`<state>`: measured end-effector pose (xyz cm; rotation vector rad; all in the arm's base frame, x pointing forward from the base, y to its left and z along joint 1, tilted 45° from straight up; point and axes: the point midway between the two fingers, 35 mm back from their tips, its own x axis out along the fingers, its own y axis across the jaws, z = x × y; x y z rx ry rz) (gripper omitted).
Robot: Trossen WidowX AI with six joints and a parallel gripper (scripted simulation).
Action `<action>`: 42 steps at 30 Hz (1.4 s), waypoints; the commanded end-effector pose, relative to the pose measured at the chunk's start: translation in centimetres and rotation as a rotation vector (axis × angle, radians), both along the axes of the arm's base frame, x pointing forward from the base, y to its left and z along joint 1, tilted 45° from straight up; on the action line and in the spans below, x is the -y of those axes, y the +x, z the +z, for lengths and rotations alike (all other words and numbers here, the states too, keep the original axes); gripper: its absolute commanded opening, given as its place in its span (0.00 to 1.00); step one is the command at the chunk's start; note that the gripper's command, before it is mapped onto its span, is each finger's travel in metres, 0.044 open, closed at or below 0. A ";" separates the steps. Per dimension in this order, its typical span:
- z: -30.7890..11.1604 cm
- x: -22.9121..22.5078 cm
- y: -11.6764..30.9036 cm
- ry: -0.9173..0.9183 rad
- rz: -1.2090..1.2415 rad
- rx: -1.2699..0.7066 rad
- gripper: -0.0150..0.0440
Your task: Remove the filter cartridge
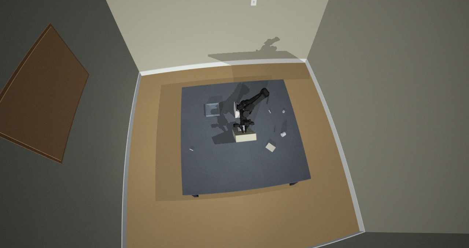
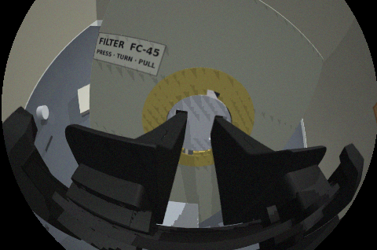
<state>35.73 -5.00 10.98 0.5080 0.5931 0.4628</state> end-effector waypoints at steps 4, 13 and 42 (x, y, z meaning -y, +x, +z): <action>-0.3 -0.4 0.3 -0.187 0.102 0.126 0.25; -0.3 -0.4 0.4 -0.417 0.230 0.295 0.25; -0.4 -0.5 0.4 -1.143 0.636 0.834 0.25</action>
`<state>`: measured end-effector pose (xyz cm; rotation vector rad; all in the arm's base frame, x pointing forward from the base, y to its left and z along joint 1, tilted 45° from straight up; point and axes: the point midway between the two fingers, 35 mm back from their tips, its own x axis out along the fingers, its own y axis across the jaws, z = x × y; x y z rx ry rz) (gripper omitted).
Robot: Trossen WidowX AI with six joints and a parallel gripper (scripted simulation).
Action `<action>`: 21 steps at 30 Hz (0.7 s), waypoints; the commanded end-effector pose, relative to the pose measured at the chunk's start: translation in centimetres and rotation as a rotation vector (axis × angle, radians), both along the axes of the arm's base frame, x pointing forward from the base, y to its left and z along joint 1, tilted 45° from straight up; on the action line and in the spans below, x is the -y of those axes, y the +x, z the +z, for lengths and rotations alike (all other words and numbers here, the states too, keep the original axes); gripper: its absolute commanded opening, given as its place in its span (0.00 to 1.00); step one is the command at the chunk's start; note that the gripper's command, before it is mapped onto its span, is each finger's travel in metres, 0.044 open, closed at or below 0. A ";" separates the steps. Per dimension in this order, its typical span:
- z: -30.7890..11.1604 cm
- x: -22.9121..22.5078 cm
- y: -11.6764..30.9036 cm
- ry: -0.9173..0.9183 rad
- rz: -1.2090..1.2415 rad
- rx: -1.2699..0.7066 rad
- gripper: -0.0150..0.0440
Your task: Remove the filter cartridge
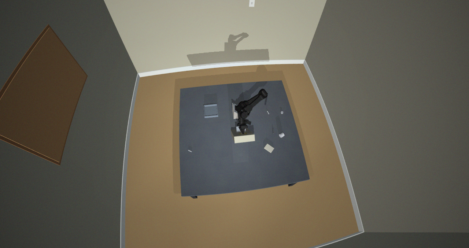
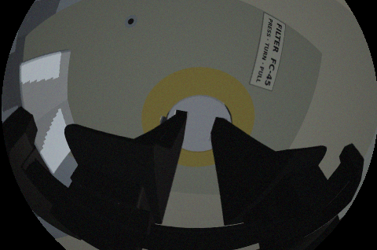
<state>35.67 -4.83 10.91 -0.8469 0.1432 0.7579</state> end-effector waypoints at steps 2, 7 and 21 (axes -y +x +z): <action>-0.3 -0.3 0.5 -0.115 0.053 0.068 0.25; -0.3 -0.3 0.5 -0.035 0.008 0.008 0.25; 1.8 3.1 -3.7 -0.041 0.012 -0.006 0.25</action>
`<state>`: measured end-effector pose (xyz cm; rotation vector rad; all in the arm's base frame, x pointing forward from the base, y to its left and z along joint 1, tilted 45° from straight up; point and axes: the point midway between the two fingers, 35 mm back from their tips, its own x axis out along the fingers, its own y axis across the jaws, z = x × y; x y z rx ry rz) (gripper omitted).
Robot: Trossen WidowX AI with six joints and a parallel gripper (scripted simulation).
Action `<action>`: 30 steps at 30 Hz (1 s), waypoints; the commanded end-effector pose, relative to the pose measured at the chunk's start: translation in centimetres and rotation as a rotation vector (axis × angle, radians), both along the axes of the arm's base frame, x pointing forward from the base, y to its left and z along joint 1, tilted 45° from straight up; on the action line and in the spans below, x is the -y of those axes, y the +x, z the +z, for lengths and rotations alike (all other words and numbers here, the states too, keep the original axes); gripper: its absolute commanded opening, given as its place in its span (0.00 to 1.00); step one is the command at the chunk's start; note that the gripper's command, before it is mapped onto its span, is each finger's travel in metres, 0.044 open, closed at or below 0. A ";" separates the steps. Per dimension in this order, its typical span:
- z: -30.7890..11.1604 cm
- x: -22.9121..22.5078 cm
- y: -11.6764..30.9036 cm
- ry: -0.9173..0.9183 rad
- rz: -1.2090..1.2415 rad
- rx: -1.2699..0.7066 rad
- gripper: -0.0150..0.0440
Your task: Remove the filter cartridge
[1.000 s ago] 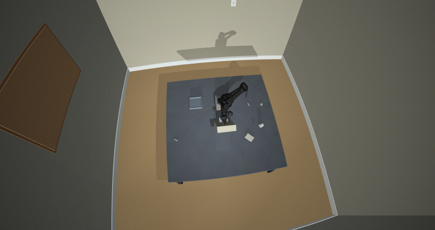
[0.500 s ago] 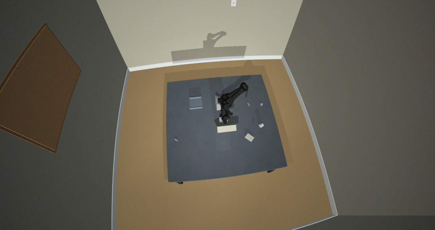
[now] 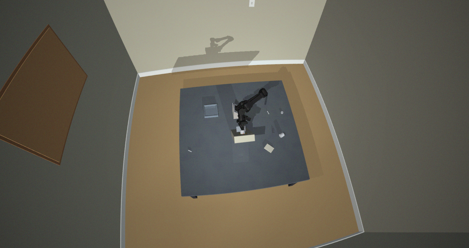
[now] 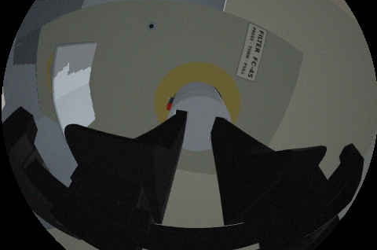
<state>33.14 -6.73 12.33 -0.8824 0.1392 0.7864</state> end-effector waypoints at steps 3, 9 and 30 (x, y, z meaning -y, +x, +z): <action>1.1 1.8 -2.2 -0.004 -0.024 -0.005 0.25; 1.4 2.1 -2.8 -0.001 -0.026 -0.003 0.25; -2.9 -1.5 -6.7 0.000 -0.026 -0.003 0.25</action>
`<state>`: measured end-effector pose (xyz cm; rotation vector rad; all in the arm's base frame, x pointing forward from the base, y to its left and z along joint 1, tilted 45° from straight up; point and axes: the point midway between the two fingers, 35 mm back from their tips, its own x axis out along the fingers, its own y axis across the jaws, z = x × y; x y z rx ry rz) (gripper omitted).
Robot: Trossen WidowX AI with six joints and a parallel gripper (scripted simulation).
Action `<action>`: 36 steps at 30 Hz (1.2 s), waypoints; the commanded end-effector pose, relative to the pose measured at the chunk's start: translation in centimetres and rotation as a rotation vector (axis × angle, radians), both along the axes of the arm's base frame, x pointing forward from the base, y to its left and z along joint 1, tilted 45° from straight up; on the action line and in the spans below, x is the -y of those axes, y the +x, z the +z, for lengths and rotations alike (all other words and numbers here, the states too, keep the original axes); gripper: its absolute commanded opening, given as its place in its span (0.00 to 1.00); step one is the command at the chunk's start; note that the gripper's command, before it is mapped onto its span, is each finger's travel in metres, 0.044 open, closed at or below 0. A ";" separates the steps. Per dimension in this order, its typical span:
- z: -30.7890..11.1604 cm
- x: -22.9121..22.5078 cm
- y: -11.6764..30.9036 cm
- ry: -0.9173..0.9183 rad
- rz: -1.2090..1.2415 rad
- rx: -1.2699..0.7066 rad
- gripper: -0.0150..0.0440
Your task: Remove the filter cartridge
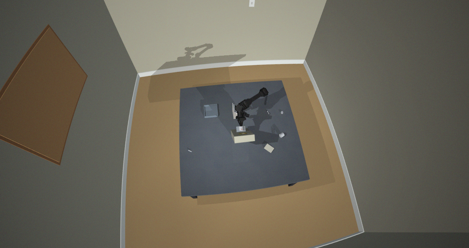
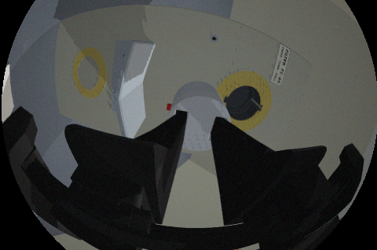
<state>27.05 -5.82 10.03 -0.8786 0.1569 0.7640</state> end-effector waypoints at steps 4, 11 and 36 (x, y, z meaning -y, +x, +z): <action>-1.1 -1.1 -1.2 0.002 0.001 0.003 0.25; -0.8 -0.7 -0.8 0.001 0.001 -0.001 0.43; 4.6 3.9 3.7 -0.002 0.001 0.004 0.56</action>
